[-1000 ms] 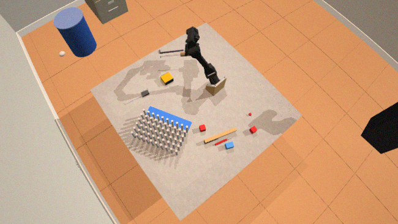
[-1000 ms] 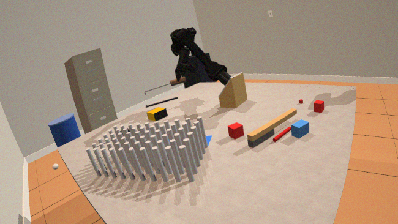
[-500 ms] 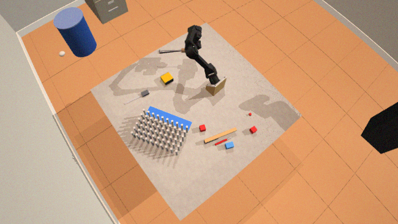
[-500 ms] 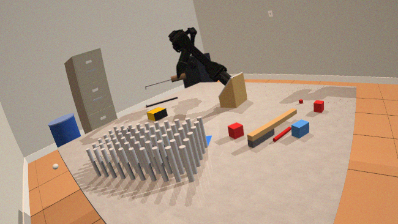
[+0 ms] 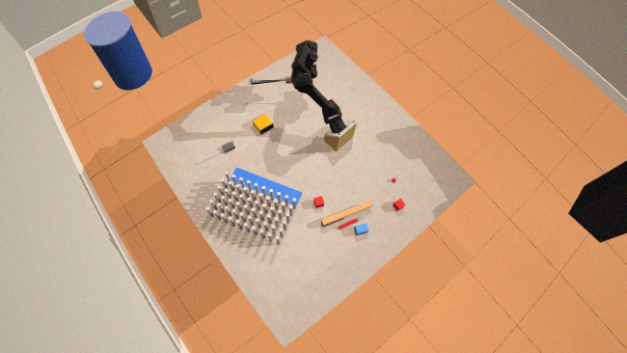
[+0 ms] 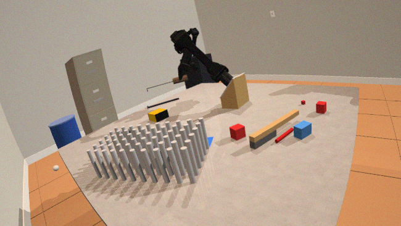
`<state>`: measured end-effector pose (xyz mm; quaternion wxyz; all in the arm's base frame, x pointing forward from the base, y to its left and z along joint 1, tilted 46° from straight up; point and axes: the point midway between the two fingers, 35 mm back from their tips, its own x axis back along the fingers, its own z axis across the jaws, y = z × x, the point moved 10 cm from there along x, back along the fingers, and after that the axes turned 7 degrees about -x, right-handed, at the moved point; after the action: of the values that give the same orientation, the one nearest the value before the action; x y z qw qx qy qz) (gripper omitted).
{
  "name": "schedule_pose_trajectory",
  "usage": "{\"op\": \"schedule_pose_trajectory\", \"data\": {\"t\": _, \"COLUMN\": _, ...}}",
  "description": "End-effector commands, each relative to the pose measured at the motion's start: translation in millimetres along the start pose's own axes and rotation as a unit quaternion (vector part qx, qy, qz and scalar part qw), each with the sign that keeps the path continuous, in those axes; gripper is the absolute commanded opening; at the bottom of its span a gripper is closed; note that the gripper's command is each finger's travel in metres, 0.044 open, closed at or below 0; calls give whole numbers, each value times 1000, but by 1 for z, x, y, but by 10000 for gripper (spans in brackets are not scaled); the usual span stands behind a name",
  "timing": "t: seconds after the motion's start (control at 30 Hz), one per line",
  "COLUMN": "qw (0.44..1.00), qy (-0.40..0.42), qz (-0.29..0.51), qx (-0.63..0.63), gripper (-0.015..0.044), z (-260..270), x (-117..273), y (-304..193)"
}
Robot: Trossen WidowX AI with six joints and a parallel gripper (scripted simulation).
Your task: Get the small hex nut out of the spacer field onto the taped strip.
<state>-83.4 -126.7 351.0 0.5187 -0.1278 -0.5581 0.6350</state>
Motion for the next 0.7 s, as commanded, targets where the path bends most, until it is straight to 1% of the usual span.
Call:
{"op": "schedule_pose_trajectory", "data": {"t": 0.0, "qw": 1000, "qy": -1, "qz": -1, "qx": -2, "gripper": 0, "z": 1, "x": -2, "y": 2}}
{"op": "schedule_pose_trajectory", "data": {"t": 0.67, "qw": 1000, "qy": -4, "qz": -4, "qx": -1, "gripper": 0, "z": 7, "x": -13, "y": 10}}
